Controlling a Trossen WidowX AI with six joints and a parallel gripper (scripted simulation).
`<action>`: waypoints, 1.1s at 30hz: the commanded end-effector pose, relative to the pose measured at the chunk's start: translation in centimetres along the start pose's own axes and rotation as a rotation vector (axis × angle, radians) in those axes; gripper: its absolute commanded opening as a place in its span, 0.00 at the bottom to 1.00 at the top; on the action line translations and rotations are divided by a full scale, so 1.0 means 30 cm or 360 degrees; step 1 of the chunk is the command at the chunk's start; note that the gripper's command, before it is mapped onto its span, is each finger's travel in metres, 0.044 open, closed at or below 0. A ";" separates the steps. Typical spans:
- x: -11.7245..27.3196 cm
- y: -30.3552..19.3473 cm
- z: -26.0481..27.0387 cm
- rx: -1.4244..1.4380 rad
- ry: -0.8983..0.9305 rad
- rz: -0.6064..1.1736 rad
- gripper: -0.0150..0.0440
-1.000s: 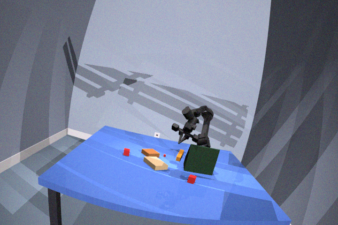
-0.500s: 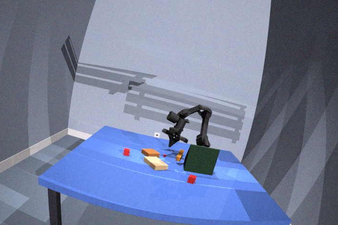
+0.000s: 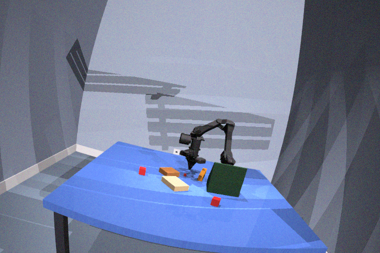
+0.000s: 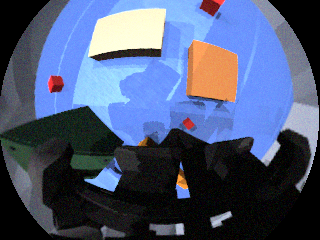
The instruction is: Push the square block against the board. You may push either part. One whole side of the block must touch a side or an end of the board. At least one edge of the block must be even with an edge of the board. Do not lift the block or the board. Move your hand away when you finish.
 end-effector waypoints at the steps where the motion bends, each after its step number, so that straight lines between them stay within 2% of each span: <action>1: -0.038 -0.001 -0.007 -0.0001 -0.0002 0.0029 0.25; 4: -0.160 -0.007 -0.007 -0.0001 -0.0007 0.0032 0.25; 6: -0.189 -0.012 -0.006 -0.0001 -0.0010 0.0035 0.25; 33: -0.187 -0.127 -0.044 -0.0001 0.0001 0.0031 0.25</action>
Point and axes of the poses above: the point midway between the two fingers, 35 mm back from their tips, its own x axis back along the fingers, its own z axis across the jaws, y = z × x, the point moved 7 cm from there along x, back along the fingers, and after that the axes turned 10 degrees about -x, right-handed, at the moved point
